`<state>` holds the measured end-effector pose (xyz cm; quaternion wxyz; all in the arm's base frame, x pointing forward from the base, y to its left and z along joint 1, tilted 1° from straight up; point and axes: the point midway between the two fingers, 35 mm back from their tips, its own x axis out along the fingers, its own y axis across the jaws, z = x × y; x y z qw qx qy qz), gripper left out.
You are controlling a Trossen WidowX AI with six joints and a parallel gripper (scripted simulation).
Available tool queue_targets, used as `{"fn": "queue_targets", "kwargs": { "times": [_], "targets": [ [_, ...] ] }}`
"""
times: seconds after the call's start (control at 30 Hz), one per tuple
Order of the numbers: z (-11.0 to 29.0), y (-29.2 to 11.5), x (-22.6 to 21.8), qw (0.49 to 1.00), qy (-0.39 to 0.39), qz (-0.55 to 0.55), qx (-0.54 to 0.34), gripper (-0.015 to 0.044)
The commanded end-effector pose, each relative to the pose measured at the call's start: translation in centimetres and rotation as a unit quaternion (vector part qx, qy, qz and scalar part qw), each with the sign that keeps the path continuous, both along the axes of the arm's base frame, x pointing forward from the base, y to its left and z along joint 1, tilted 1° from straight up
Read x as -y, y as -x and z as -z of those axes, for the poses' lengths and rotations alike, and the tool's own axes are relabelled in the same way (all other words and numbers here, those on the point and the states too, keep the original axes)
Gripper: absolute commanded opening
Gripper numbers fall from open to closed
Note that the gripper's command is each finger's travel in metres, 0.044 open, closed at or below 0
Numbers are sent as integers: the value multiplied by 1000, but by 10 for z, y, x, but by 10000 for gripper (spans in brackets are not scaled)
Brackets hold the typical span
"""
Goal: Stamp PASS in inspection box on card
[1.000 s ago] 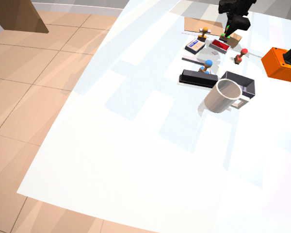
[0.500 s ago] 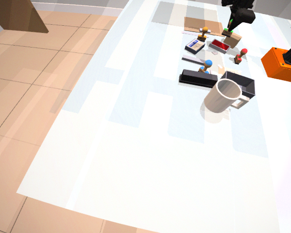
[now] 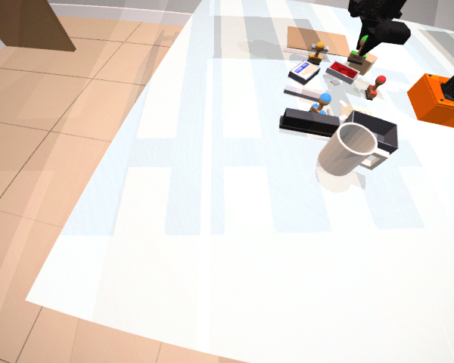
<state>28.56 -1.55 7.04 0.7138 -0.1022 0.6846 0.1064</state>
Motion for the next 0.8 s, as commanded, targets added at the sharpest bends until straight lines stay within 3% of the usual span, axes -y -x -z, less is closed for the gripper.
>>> {"fn": "queue_targets", "kwargs": {
  "times": [0.0, 0.77],
  "targets": [
    [0, 5, -15, 1000, 1, -21, -3, 0],
    [-1, 48, -114, 982, 2, -190, 1, 0]
  ]
}}
